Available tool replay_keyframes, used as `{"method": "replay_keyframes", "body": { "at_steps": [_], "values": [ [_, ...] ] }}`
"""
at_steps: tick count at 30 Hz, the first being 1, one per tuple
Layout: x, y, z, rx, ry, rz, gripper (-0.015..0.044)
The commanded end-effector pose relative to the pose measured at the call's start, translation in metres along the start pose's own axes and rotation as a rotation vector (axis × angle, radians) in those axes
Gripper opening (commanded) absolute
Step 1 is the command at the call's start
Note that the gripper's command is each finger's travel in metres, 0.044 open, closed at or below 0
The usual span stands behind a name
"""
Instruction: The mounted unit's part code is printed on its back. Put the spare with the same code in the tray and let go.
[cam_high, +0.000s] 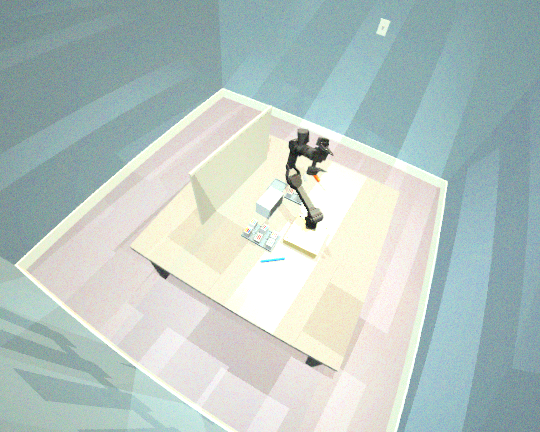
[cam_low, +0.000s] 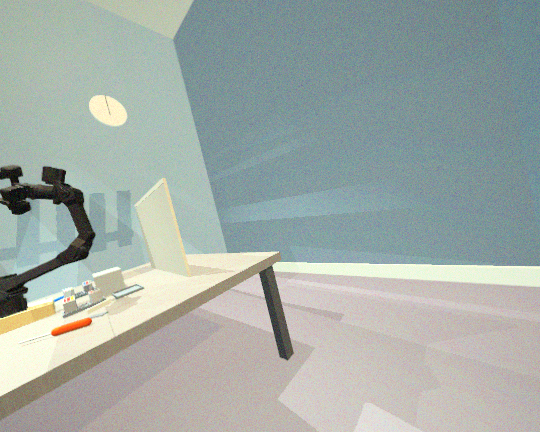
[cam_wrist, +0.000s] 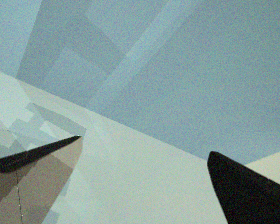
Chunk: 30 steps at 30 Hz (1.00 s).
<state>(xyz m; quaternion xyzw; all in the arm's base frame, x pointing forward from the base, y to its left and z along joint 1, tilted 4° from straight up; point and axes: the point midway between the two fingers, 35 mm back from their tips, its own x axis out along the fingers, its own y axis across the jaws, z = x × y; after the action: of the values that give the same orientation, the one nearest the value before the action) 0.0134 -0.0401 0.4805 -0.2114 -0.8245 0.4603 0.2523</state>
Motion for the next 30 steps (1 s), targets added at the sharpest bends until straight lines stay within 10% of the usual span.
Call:
{"method": "replay_keyframes", "body": {
  "at_steps": [1,16,30],
  "values": [
    [0.0,0.0,0.0,0.0,0.0,0.0,0.0426],
    [0.062,0.028,-0.009,0.209,0.197,0.292,0.044],
    [0.111,0.121,-0.106,0.739,0.924,0.684,0.044]
  ]
}}
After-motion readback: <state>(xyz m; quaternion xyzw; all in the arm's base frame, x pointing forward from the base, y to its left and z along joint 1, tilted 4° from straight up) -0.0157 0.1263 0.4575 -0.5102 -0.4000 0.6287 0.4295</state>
